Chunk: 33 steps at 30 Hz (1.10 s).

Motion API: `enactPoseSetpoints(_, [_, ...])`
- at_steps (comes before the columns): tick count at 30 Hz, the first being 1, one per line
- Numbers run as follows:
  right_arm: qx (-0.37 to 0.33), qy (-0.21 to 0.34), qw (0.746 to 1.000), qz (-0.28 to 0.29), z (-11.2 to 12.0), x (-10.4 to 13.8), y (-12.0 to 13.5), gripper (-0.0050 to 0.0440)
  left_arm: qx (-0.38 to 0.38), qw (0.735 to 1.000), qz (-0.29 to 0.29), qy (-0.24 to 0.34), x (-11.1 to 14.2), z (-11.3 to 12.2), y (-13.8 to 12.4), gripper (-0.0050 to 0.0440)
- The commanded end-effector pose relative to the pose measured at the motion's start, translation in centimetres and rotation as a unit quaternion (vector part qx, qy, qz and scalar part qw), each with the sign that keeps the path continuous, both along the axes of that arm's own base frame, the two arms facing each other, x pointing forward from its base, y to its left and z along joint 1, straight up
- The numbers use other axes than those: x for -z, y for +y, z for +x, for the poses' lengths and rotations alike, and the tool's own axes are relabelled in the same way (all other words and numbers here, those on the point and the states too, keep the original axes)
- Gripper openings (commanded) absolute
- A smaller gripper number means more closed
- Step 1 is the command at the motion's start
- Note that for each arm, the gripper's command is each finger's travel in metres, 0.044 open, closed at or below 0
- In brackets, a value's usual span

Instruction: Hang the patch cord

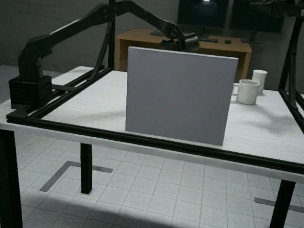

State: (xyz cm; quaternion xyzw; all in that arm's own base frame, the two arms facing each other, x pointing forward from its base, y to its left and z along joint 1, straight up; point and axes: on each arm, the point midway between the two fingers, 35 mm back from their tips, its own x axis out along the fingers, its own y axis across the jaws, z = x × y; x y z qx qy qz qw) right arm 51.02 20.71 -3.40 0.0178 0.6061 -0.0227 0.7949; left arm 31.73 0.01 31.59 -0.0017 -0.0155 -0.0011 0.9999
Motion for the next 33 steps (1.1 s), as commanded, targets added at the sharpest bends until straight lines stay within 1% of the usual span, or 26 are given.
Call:
enactPoseSetpoints(1, [0.0, -0.002, 1.0, 0.004, 0.1, -0.2, 0.0, 0.044, -0.001, 1.0, 0.002, -0.009, -0.7, -0.2, 0.0, 0.044])
enactPoseSetpoints(2, [0.0, -0.002, 1.0, 0.003, 0.1, -0.2, 0.0, 0.044, -0.001, 1.0, 0.002, -0.009, -0.7, -0.2, 0.0, 0.044])
enactPoseSetpoints(3, [0.0, -0.008, 1.0, 0.006, 0.3, -0.9, 0.1, 0.044, -0.001, 1.0, 0.002, -0.009, -0.7, -0.2, 0.0, 0.044])
enactPoseSetpoints(12, [0.0, -0.008, 1.0, 0.005, 0.3, -0.6, 0.1, 0.044, -0.001, 1.0, 0.002, -0.009, -0.7, -0.2, 0.0, 0.044])
enactPoseSetpoints(27, [0.0, -0.008, 1.0, 0.005, 0.4, 1.6, 0.1, 0.044, -0.001, 1.0, 0.002, -0.009, -0.7, -0.2, 0.0, 0.044])
enactPoseSetpoints(33, [0.0, -0.008, 1.0, 0.005, 0.4, 2.0, 0.1, 0.044, -0.001, 1.0, 0.002, -0.009, -0.7, -0.2, 0.0, 0.044])
